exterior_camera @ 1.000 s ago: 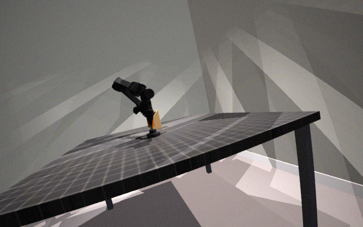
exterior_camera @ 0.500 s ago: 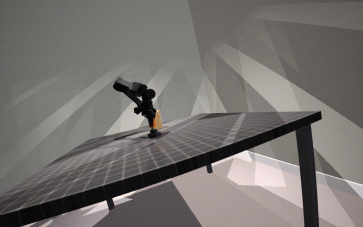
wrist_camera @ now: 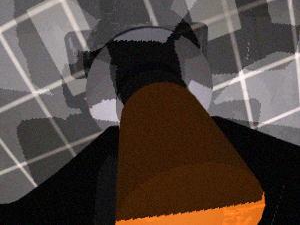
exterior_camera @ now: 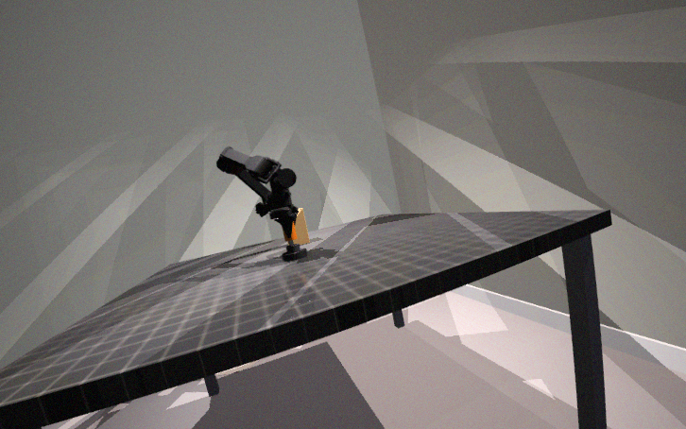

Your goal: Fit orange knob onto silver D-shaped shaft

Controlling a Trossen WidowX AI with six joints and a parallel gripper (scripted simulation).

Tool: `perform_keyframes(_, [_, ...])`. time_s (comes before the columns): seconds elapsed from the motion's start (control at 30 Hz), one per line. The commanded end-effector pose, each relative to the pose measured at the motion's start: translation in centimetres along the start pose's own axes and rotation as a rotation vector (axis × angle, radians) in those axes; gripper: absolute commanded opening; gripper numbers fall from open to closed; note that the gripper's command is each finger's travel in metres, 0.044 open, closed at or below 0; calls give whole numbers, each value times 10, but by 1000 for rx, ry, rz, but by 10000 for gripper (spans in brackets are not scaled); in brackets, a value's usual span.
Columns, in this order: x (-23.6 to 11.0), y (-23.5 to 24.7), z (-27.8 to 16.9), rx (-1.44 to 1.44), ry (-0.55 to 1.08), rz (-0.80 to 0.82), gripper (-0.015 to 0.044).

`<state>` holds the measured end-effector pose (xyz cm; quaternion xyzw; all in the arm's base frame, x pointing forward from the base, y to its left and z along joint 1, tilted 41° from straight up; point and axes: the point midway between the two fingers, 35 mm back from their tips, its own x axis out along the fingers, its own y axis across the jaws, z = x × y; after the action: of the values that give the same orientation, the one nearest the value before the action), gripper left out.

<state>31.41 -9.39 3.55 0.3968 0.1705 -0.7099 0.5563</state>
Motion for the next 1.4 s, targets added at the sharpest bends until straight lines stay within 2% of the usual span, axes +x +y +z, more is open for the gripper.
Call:
perform_keyframes(0.0, [-3,0,-1,13,-1,5,0])
perform_keyframes(0.23, [-2,1,-2,213,-1,5,0])
perform_keyframes(1.37, [3,1,0,209,-1,5,0])
